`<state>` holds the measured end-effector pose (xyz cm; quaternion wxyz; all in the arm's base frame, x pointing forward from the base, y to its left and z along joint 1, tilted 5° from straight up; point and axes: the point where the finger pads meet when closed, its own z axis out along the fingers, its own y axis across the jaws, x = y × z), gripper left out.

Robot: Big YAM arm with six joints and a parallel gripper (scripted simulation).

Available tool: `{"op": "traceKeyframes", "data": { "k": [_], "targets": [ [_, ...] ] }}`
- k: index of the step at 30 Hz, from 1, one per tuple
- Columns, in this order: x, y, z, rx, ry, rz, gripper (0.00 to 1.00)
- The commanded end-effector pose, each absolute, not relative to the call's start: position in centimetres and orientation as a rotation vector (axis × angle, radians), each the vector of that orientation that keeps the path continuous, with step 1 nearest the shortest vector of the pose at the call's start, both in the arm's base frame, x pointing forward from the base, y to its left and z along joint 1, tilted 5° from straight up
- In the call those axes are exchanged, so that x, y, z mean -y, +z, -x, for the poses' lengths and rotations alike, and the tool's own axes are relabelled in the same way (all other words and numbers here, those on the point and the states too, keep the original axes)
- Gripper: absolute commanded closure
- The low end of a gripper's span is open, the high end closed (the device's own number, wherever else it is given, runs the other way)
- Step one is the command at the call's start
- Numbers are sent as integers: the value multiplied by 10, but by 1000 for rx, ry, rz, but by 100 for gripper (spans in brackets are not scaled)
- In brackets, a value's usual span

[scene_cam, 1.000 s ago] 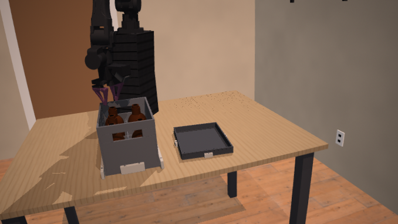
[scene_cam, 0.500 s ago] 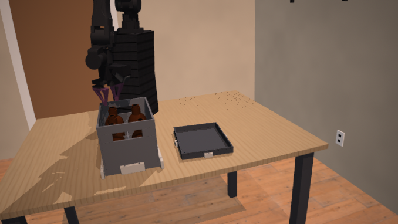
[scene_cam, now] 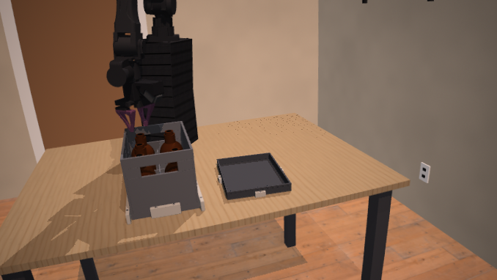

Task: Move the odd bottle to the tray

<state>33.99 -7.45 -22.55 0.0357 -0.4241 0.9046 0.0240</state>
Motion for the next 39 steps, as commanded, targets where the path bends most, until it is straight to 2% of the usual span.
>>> {"op": "traceKeyframes", "data": {
  "k": [1,39],
  "targets": [
    [70,-222,-347,-2769,66,1304,39],
    [69,-222,-344,-2762,57,1304,39]
  ]
}}
